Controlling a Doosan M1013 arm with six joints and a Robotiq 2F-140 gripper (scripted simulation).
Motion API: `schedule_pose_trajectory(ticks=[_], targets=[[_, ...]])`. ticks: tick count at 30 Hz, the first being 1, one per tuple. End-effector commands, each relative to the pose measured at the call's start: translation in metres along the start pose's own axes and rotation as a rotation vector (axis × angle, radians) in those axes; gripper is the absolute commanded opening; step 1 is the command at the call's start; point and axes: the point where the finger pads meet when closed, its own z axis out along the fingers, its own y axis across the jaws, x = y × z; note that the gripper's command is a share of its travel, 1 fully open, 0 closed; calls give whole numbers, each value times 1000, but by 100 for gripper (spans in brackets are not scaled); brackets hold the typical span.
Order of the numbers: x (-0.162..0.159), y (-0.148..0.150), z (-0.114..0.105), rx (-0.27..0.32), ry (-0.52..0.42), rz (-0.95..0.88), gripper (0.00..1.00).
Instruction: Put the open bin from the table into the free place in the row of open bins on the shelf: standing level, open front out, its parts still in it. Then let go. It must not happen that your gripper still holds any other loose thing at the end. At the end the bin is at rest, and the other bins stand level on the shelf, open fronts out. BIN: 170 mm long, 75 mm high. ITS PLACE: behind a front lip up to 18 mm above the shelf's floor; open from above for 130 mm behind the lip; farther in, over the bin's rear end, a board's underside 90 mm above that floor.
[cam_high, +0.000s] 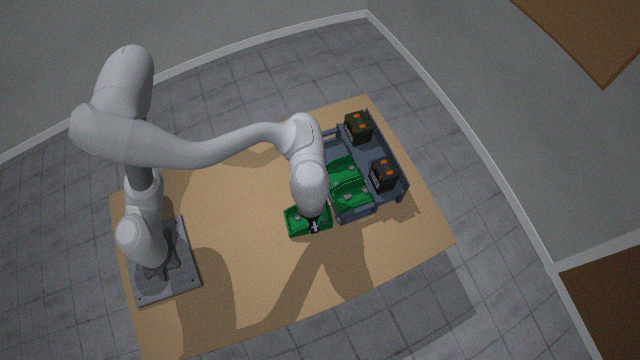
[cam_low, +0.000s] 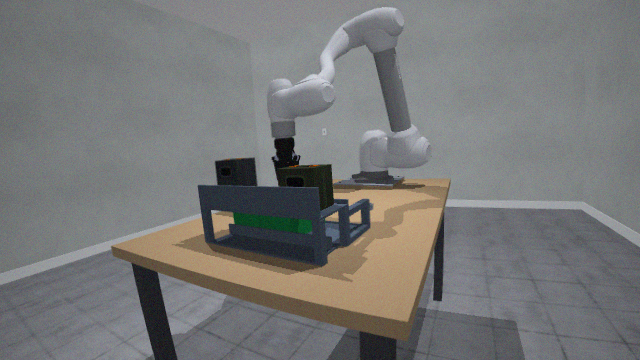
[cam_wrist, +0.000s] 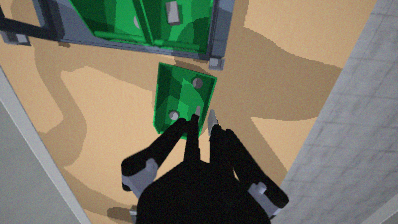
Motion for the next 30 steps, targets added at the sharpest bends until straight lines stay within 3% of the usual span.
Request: schedule_pose_trajectory(ticks=[1, 26, 27, 30], targets=[[0, 0, 0, 0, 0, 0, 15], [0, 0, 0, 0, 0, 0, 15], [0, 0, 0, 0, 0, 0, 0], [0, 0, 0, 0, 0, 0, 0]])
